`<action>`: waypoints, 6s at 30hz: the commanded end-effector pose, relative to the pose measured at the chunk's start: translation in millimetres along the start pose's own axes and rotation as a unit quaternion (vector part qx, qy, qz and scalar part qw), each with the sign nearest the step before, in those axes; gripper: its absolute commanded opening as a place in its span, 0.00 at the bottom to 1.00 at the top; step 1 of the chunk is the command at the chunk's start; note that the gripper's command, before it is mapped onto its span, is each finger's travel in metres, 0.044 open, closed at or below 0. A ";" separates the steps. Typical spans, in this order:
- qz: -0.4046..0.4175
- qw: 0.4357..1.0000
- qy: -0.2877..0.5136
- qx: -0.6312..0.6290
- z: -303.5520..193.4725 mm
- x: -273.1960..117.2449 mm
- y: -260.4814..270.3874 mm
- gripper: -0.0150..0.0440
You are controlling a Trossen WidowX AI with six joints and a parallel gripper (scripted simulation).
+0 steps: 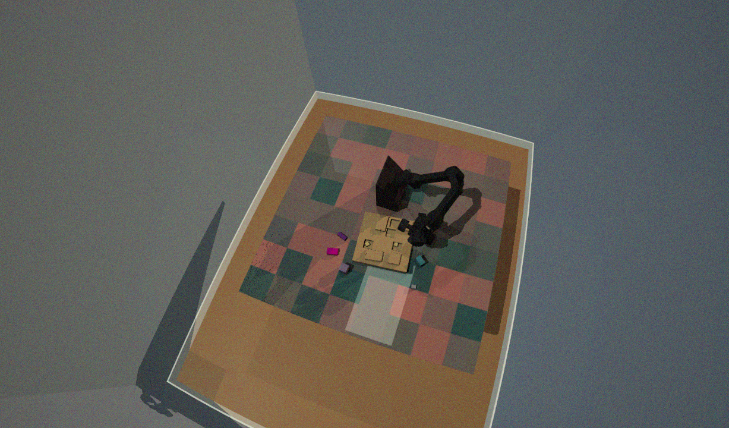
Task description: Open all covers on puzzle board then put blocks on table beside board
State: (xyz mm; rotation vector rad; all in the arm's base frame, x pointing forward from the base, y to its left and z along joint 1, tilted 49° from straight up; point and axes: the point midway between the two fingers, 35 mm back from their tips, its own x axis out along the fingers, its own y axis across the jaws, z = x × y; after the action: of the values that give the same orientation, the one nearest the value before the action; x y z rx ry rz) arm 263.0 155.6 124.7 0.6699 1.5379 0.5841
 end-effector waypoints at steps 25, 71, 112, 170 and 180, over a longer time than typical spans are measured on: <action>-0.003 0.987 0.000 0.160 96.2 4.3 -119.2 0.25; 0.023 0.963 0.014 0.267 124.6 73.4 -211.8 0.25; 0.024 0.963 0.014 0.269 124.3 81.3 -204.9 0.25; 0.022 0.962 0.014 0.270 125.4 32.3 -209.7 0.50; 0.023 0.962 0.014 0.270 124.9 51.6 -208.9 0.50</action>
State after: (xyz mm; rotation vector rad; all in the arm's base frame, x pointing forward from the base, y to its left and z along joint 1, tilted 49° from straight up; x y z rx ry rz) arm 372.7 42.1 -64.9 1.1028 1.7210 0.2040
